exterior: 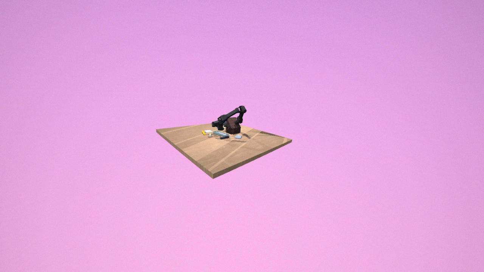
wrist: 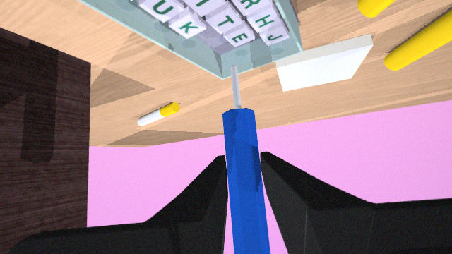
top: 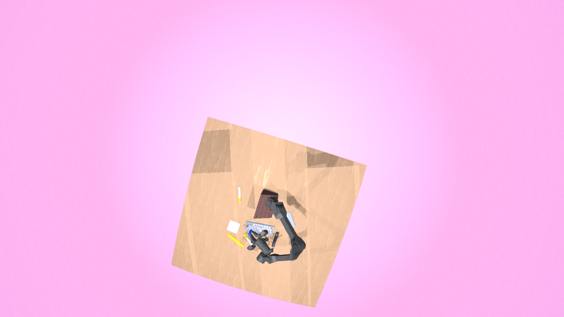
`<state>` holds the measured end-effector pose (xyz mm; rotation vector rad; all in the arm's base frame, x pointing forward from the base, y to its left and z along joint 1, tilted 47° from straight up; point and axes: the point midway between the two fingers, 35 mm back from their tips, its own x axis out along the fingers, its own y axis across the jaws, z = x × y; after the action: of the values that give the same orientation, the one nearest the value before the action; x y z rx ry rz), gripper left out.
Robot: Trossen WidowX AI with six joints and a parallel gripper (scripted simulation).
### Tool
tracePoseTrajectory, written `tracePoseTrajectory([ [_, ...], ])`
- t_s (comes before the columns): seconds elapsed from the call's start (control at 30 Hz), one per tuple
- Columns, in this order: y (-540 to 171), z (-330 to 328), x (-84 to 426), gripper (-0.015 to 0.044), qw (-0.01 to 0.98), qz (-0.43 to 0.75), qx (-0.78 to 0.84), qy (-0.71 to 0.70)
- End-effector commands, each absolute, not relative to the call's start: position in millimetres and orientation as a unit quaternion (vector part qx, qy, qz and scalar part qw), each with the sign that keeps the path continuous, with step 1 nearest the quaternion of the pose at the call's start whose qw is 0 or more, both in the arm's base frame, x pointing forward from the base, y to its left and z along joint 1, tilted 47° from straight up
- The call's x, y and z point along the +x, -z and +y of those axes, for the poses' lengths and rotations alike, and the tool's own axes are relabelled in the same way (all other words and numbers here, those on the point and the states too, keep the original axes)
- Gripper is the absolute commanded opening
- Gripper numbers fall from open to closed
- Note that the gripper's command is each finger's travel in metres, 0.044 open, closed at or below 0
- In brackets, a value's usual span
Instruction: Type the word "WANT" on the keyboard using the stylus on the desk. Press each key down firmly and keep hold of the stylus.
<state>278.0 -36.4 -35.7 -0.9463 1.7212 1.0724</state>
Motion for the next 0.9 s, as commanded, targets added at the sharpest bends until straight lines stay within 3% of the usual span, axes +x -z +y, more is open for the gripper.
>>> tracePoseTrajectory([
  [0.0, 45.0, -27.6, 276.6, 0.0, 0.434, 0.693, -0.379, -0.433],
  [0.1, 45.0, -27.6, 276.6, 0.0, 0.434, 0.693, -0.379, -0.433],
  [0.2, 46.4, -26.1, 277.1, 0.0079, 0.434, 0.693, -0.379, -0.433],
  [0.87, 53.2, -18.7, 277.9, 0.0081, 0.434, 0.693, -0.378, -0.433],
])
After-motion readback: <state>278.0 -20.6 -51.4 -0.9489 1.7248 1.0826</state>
